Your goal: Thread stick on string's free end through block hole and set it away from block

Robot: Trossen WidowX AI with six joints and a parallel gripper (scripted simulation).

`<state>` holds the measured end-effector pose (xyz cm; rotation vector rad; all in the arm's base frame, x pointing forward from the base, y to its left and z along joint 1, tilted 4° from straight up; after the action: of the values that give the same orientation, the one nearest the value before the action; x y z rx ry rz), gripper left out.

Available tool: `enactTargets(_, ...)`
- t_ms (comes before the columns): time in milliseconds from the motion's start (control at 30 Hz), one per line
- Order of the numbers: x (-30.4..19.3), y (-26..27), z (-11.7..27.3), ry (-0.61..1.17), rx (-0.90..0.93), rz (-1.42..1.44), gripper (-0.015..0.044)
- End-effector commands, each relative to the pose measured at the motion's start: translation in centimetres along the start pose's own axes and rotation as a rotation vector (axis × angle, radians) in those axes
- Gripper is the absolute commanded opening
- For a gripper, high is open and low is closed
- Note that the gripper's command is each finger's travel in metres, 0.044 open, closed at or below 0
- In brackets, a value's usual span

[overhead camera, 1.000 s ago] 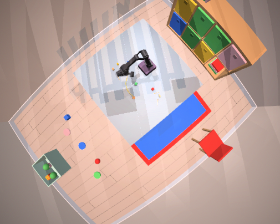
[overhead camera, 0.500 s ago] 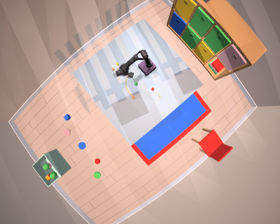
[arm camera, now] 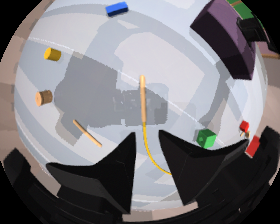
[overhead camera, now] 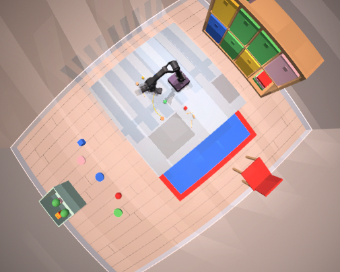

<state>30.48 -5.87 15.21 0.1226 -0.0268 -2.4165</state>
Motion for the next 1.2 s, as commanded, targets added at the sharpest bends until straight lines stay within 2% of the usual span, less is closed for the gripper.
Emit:
enactTargets(0,0.0,0.0,-0.5,0.003,-0.006,-0.005,0.0124)
enactTargets(1167,0.0,-0.1,-5.9,0.003,-0.007,-0.005,0.0124)
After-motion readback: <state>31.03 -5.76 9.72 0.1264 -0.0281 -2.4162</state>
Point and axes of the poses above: the point midway between the two fingers, 35 mm back from their tips, its own z axis back along the fingers, its own y axis across the jaws, x = y × z, the point moved 10 cm from there along z, back along the fingers, and after that the axes turned 2 degrees about z, right-handed, at the moved point
